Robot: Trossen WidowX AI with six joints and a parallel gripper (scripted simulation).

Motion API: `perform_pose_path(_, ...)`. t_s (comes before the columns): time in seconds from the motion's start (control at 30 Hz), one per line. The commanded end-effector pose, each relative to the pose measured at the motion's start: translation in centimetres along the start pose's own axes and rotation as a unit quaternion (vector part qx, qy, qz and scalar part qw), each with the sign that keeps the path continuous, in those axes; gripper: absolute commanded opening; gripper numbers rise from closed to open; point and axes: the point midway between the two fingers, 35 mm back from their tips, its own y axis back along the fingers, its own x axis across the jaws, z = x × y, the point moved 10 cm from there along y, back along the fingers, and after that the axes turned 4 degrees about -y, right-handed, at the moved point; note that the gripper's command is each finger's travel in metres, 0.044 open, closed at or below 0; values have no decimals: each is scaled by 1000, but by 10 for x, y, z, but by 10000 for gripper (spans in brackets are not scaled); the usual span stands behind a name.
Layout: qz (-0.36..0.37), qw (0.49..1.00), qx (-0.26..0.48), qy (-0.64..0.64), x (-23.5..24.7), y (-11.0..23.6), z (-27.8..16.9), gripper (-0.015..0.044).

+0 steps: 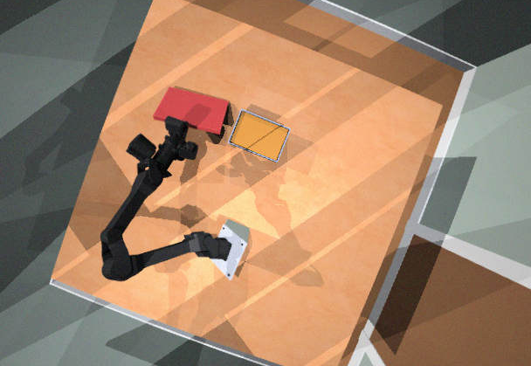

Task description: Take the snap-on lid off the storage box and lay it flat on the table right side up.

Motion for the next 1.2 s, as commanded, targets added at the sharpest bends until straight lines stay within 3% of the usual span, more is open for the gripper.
perform_pose_path(0.0, -12, 1000, -9, -3, -8, -7, 5, 0)
perform_pose_path(1.17, -13, 1000, -9, -4, -30, -24, 7, 0)
